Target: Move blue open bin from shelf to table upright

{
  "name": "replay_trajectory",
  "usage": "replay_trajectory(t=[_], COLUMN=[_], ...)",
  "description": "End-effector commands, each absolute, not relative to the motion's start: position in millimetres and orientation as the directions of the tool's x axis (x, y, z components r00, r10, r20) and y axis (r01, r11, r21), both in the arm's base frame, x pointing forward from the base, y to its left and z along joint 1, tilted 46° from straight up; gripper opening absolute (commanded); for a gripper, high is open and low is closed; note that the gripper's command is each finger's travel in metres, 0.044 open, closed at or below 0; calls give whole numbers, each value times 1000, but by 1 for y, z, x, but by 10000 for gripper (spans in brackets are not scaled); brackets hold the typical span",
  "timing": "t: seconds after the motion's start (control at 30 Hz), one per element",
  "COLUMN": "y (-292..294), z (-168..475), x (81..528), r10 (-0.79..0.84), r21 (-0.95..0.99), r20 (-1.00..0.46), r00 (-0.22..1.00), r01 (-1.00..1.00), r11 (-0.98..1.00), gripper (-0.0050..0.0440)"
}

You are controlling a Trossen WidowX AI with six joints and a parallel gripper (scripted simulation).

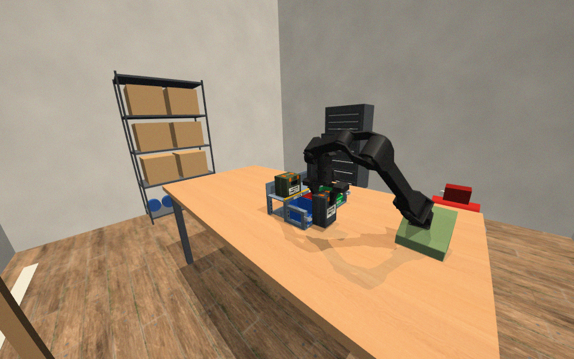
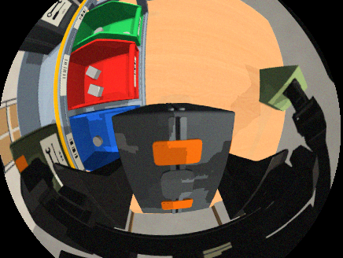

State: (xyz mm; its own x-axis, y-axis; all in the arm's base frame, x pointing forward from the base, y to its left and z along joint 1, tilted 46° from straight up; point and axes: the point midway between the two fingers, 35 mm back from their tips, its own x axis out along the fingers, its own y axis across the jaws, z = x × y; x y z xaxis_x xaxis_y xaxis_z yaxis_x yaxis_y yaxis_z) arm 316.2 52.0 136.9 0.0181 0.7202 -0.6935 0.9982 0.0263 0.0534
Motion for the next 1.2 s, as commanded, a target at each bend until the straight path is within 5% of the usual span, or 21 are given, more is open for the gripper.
replay_trajectory(t=[0.0, 1.17], y=[43, 43], z=[147, 147], x=[318, 318], r10=[714, 714], r21=[87, 87], r20=[-697, -697], r00=[60, 60], r01=[996, 996], r11=[1, 1], gripper=[0, 0])
